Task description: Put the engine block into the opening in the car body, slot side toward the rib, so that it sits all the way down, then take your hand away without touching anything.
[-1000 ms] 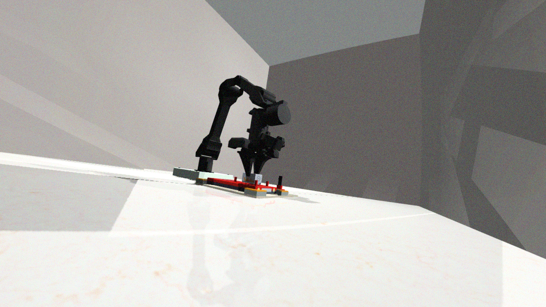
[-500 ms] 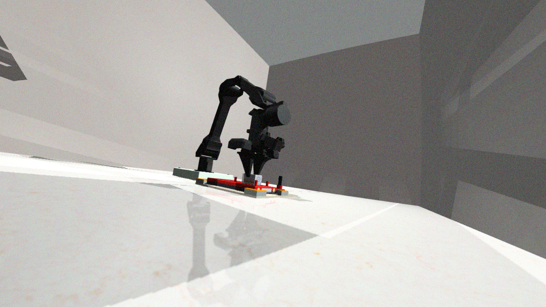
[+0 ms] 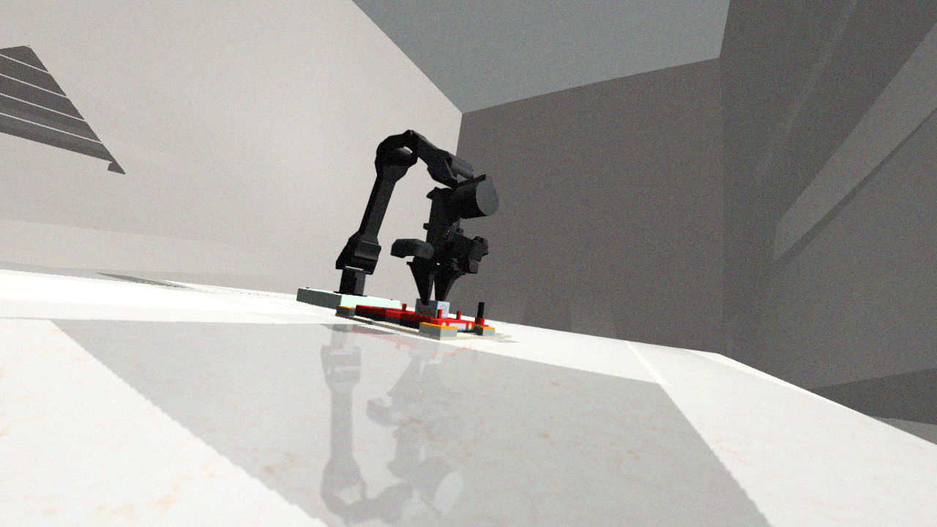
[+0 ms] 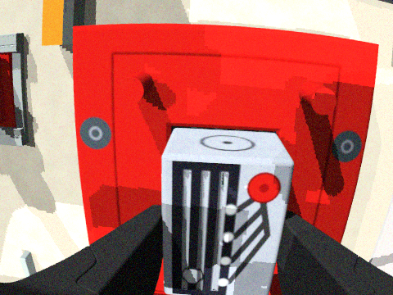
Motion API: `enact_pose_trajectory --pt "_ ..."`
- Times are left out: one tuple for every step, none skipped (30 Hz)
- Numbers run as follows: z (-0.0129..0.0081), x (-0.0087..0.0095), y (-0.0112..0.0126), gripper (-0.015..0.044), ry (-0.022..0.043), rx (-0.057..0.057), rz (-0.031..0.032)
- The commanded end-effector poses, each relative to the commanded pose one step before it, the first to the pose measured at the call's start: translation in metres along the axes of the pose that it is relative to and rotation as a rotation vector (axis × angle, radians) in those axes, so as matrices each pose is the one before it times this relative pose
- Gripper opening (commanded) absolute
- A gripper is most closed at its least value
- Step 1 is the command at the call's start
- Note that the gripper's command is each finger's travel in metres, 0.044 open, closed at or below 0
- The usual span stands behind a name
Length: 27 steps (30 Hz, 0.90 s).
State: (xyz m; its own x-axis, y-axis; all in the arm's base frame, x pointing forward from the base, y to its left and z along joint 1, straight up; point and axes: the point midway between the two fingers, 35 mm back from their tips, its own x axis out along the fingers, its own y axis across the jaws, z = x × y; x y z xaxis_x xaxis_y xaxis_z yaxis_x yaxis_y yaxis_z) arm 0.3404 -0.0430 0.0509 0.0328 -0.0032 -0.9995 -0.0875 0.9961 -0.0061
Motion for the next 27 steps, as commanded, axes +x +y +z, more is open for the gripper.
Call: enact_pose_trajectory --pt "-0.00030 0.00123 -0.00016 0.0158 0.00026 -0.0015 -0.00111" --pt "-0.00001 0.00015 0.00001 0.0158 0.00000 0.0002 0.00000" --pt "0.00000 0.00014 0.00000 0.0158 0.00000 0.0002 0.00000" --pt "0.00000 0.00014 0.00000 0.0158 0.00000 0.0002 0.00000" --pt "0.00000 0.00014 0.00000 0.0158 0.00000 0.0002 0.00000" --pt "0.00000 0.00015 0.00000 0.0158 0.00000 0.0002 0.00000" --pt "0.00000 0.00015 -0.00001 0.0158 0.00000 0.0002 0.00000" --pt "0.00000 0.00015 0.00000 0.0158 0.00000 0.0002 0.00000" --pt "0.00000 0.00015 0.00000 0.0158 0.00000 0.0002 0.00000" --pt "0.00000 0.00015 0.00000 0.0158 0.00000 0.0002 0.00000" --pt "0.00000 0.00015 0.00000 0.0158 0.00000 0.0002 0.00000" --pt "0.00000 0.00015 0.00000 0.0158 0.00000 0.0002 0.00000" --pt "0.00000 0.00015 0.00000 0.0158 0.00000 0.0002 0.00000" --pt "0.00025 -0.00108 0.00016 0.0184 -0.00023 -0.0010 0.00112" --pt "0.00000 0.00000 0.00000 0.0210 0.00000 0.0000 0.00000" --pt "0.00000 0.00000 0.00000 0.0237 0.00000 0.0000 0.00000" --pt "0.00000 0.00000 0.00000 0.0263 0.00000 0.0000 0.00000" --pt "0.00000 0.00000 0.00000 0.0289 0.00000 0.0000 0.00000" --pt "0.00000 0.00000 0.00000 0.0315 0.00000 0.0000 0.00000" --pt "0.00000 0.00000 0.00000 0.0342 0.00000 0.0000 0.00000" --pt "0.00000 0.00000 0.00000 0.0368 0.00000 0.0000 0.00000" --pt "0.00000 0.00000 0.00000 0.0394 0.00000 0.0000 0.00000" --pt "0.00000 0.00000 0.00000 0.0420 0.00000 0.0000 0.00000" --pt "0.00000 0.00000 0.00000 0.0440 0.00000 0.0000 0.00000" --pt "0.00000 0.00000 0.00000 0.0440 0.00000 0.0000 0.00000" --pt "0.00000 0.00000 0.00000 0.0440 0.00000 0.0000 0.00000" --pt "0.00000 0.00000 0.00000 0.0440 0.00000 0.0000 0.00000"
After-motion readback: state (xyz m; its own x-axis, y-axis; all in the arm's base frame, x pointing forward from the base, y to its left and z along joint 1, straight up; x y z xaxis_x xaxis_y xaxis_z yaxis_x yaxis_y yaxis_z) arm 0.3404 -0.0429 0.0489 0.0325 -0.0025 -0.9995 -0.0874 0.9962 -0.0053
